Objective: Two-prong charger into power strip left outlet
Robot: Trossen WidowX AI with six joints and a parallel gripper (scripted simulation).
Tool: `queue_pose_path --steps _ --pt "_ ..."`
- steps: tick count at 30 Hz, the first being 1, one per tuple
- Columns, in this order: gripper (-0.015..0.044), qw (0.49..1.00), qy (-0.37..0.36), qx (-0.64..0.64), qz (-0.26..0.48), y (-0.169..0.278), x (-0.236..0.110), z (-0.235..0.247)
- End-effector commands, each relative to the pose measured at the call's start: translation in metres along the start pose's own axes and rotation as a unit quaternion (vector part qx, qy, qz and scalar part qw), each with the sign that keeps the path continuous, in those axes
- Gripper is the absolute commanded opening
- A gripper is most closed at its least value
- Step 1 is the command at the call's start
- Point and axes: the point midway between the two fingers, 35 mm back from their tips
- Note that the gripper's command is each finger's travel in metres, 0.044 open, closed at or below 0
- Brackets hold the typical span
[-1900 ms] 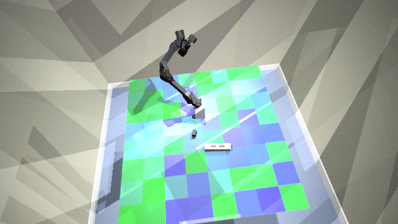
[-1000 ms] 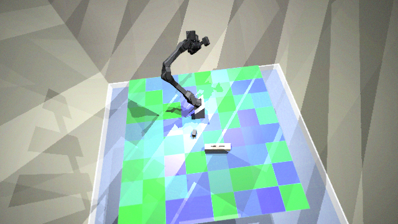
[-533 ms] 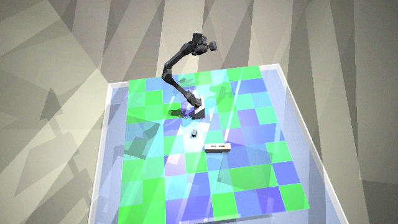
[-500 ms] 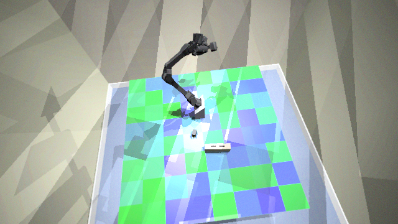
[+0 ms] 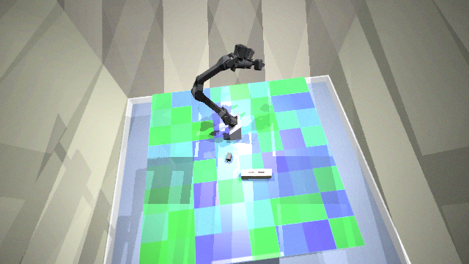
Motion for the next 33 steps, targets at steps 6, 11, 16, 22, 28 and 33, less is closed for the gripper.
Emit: queue_pose_path --steps 6,11,16,22,28,33 --pt "0.0440 0.995 0.046 0.085 0.023 0.031 -0.006 -0.046" --pt "0.0440 0.988 0.071 0.130 0.033 0.049 -0.011 -0.070" --pt "0.0440 0.981 0.092 0.167 0.040 0.067 -0.016 -0.092" --pt "0.0440 0.971 0.113 0.204 0.047 0.087 -0.023 -0.113" --pt "0.0440 0.954 0.139 0.257 0.060 0.113 -0.030 -0.134" --pt "0.0440 0.937 0.160 0.302 0.071 0.136 -0.037 -0.150"
Point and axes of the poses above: the point midway between the two fingers, 35 mm back from their tips, its own x axis out along the fingers, its own z axis across the jaws, y = z × x
